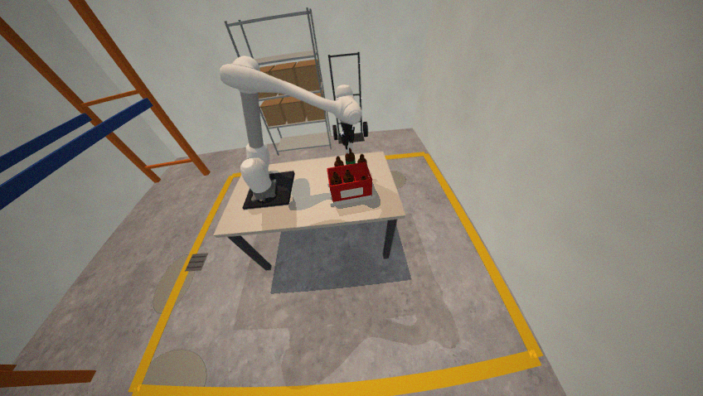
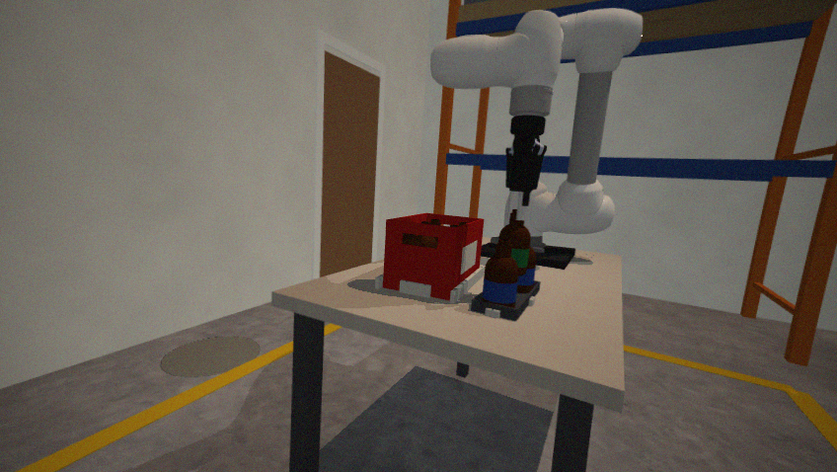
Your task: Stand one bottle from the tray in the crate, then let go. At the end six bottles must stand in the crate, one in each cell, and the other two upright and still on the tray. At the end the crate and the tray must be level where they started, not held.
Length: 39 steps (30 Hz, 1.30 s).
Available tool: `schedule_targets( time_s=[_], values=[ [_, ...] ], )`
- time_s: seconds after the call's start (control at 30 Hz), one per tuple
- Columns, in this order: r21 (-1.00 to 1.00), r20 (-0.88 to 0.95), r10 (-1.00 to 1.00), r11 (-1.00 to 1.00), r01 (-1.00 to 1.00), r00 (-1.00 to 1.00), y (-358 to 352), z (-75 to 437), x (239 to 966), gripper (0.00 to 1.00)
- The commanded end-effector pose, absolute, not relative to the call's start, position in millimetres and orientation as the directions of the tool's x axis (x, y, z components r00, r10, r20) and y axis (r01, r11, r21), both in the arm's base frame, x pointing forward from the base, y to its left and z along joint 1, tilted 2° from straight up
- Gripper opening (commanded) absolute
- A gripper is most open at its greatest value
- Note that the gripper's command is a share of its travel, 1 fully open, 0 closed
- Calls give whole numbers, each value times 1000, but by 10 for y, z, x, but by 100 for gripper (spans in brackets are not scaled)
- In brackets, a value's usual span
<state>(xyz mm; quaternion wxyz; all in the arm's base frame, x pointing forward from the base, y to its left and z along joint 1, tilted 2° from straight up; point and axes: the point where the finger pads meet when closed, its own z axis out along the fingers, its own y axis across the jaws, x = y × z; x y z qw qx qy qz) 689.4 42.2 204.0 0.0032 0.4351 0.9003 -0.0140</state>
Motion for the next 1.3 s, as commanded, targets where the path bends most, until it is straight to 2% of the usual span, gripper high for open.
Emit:
schedule_targets(
  time_s=[0.0, 1.27],
  values=[
    [-22, -18, 783, 621, 783, -621, 423, 2076, 6894, 0],
    [-22, -18, 783, 621, 783, -621, 427, 2211, 6896, 0]
  ],
)
